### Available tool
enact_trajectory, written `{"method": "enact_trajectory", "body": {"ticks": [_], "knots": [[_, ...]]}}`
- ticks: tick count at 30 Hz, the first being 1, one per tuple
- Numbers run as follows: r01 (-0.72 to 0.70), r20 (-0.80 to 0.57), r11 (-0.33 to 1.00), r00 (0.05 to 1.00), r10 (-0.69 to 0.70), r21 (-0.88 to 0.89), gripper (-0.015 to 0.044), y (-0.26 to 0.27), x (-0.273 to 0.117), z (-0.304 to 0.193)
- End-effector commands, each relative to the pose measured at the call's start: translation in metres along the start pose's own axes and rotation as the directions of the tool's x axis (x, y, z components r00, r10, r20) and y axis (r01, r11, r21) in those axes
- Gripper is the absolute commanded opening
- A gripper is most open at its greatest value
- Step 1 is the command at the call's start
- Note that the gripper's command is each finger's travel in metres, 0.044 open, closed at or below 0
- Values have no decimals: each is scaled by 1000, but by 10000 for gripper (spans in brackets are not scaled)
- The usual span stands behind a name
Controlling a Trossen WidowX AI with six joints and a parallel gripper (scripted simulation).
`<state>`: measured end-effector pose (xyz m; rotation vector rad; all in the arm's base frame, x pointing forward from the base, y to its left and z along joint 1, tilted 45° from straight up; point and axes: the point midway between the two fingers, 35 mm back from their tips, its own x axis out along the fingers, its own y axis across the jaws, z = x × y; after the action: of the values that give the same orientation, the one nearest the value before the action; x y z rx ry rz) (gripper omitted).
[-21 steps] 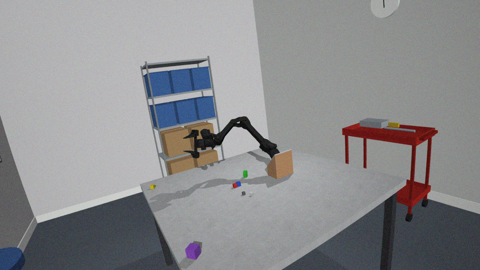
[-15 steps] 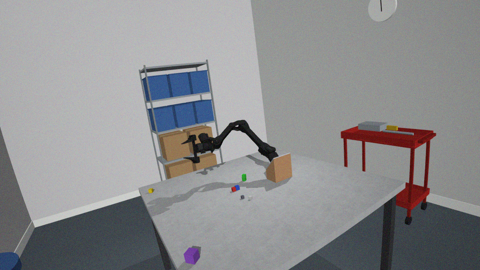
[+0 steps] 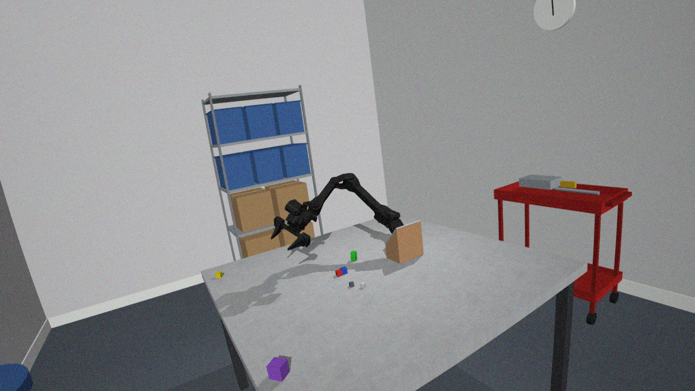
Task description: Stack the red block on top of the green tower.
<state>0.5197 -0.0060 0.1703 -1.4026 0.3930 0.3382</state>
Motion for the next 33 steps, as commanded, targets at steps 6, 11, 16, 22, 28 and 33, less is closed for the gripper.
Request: {"method": "enact_trajectory", "body": {"ticks": [6,11,16,22,28,33], "knots": [[-180,-181,908,947,264,379,440,73,1,-9],[-178,-290,815,875,388,552,440,111,-9,-16],[-109,-398,732,781,481,673,440,143,-25,-23],[40,-529,670,649,547,742,440,174,-49,-32],[221,-655,652,511,556,726,440,195,-77,-42],[372,-753,659,402,520,654,440,201,-101,-51]]}}
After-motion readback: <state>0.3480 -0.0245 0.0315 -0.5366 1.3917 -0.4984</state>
